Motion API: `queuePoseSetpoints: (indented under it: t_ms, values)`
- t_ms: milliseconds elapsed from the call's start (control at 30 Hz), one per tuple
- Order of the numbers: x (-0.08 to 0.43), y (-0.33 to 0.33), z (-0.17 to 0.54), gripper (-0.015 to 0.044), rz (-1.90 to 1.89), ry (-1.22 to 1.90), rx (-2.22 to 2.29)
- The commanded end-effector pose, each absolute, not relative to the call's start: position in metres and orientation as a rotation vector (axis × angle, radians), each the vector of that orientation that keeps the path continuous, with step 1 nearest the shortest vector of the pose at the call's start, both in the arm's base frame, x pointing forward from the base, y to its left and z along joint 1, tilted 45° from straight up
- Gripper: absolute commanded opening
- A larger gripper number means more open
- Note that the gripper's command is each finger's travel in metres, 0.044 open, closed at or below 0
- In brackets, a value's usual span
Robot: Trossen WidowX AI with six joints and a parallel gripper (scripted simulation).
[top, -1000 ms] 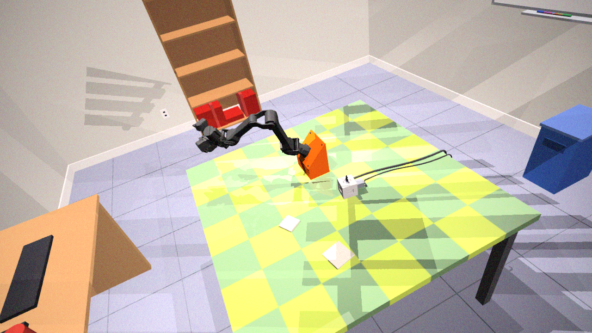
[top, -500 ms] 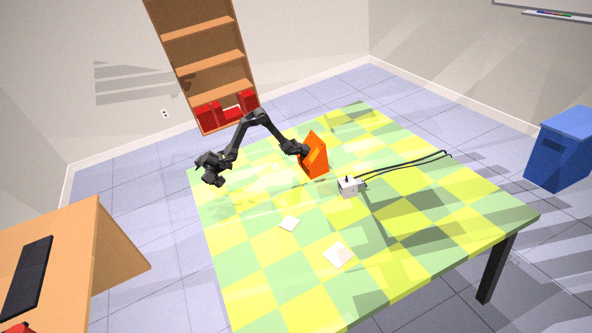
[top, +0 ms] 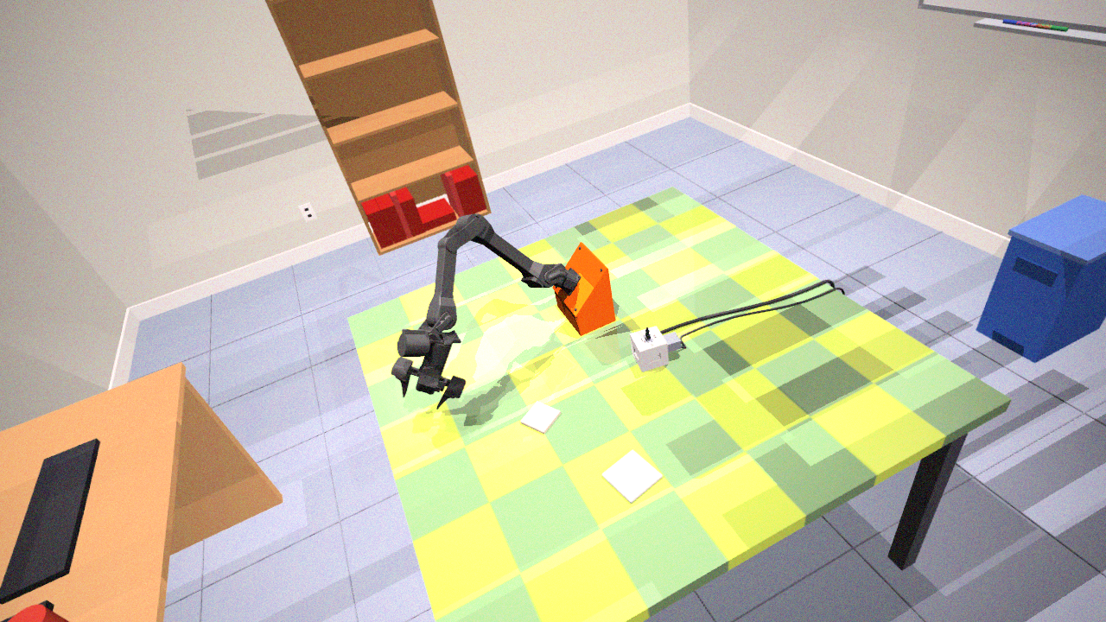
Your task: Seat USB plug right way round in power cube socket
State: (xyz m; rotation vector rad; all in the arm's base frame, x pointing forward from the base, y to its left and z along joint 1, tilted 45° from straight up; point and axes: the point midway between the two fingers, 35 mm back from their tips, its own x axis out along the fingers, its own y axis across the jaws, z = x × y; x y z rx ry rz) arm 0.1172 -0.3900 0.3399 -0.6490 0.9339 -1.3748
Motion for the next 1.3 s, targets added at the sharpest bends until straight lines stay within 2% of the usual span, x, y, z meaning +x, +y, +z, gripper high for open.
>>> queuePoseSetpoints:
  t_ms: [0,367,667,967,1267]
  values:
    - [0.187,-0.377,0.310,0.0440,-1.158,0.931,-0.631]
    - [0.319,-0.285,0.215,0.0440,-0.648,1.102,-0.708]
    - [0.377,-0.175,0.125,0.0440,-0.234,1.332,-0.838]
    - [0.377,-0.047,0.046,0.0440,0.155,1.551,-1.075]
    - [0.319,0.065,-0.010,0.0440,0.512,1.765,-1.523]
